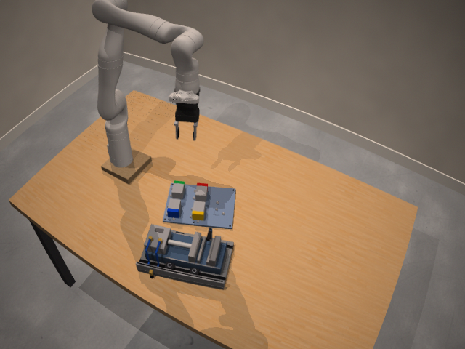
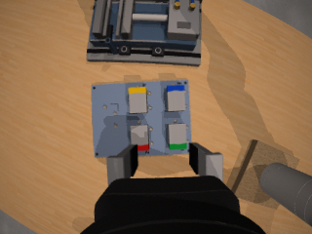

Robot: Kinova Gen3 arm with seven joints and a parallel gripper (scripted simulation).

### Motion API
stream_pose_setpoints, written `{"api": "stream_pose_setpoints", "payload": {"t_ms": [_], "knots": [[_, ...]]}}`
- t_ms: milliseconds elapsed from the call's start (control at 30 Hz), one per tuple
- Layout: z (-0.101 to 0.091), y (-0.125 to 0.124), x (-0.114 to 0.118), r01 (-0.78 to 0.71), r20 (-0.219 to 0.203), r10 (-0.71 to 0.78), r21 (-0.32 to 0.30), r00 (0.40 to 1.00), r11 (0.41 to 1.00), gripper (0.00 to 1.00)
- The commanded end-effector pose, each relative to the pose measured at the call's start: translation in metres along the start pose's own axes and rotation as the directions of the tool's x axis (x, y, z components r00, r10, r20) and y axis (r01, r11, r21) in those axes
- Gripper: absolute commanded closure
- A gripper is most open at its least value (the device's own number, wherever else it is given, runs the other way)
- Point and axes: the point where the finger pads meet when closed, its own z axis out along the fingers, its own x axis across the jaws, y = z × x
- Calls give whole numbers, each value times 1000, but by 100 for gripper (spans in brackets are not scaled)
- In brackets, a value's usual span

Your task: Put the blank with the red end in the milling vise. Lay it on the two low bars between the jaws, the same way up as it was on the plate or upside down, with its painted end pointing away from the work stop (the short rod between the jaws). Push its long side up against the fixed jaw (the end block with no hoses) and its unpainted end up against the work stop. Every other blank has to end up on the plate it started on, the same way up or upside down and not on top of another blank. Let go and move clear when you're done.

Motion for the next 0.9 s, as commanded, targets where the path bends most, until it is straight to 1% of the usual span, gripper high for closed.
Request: {"api": "stream_pose_setpoints", "payload": {"t_ms": [0,67,167,633,867], "knots": [[-3,13,1,15,8,-15,2,1000,1000,0],[-3,21,2,15,8,-15,2,1000,1000,0],[-1,20,3,6,3,-6,0,1000,1000,0],[-4,54,7,15,8,-15,2,1000,1000,0],[-3,50,7,11,6,-11,1,1000,1000,0]]}}
